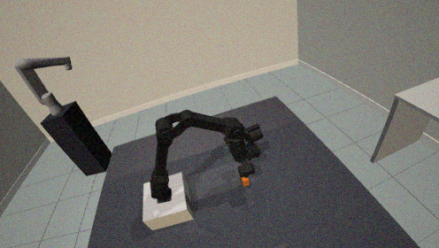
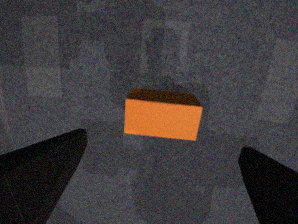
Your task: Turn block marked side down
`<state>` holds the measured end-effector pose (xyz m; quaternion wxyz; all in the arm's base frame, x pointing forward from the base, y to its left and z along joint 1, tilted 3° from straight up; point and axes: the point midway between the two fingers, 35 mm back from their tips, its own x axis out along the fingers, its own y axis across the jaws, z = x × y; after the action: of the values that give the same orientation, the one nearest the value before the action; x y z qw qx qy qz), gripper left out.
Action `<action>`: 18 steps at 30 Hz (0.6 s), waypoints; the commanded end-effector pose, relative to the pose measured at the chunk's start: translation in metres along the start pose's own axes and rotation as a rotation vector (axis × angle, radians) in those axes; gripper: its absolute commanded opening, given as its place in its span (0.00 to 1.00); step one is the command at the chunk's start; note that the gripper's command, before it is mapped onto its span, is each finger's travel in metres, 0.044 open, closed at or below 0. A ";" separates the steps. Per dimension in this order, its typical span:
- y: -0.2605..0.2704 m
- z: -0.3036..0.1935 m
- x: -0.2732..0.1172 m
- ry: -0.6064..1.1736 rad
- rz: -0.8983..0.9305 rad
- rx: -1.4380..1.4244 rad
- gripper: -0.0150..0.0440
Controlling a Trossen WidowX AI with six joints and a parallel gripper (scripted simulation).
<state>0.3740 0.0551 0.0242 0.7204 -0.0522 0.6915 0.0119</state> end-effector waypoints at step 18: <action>0.001 -0.004 0.040 0.016 0.003 0.000 1.00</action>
<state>0.3746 0.0535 -0.0074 0.7191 -0.0506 0.6929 0.0103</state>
